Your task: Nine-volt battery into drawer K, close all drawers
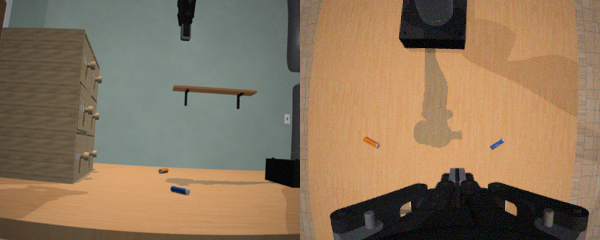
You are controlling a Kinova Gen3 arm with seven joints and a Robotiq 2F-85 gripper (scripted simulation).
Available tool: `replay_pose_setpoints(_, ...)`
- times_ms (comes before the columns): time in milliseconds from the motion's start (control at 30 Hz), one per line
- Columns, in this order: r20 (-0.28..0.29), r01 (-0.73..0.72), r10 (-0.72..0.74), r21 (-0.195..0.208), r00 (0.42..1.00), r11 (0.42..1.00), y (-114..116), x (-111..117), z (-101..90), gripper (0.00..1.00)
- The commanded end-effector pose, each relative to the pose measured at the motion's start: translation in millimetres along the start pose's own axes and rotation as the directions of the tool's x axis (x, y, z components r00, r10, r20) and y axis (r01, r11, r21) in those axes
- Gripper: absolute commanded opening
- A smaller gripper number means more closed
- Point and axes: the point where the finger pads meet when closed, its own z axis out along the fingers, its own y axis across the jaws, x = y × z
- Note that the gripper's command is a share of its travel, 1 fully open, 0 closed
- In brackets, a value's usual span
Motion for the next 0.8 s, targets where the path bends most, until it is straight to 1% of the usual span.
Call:
replay_pose_setpoints(0, 0.001, 0.000, 0.000, 0.000, 1.000, 1.000, -0.1, -0.3, -0.4, 0.00)
replay_pose_setpoints(300, 0.001, 0.000, 0.000, 0.000, 1.000, 1.000, -0.1, -0.3, -0.4, 0.00)
replay_pose_setpoints(333, 0.001, 0.000, 0.000, 0.000, 1.000, 1.000, -0.1, -0.3, -0.4, 1.00)
replay_pose_setpoints(767, 0.001, 0.000, 0.000, 0.000, 1.000, 1.000, -0.1, -0.3, -0.4, 1.00)
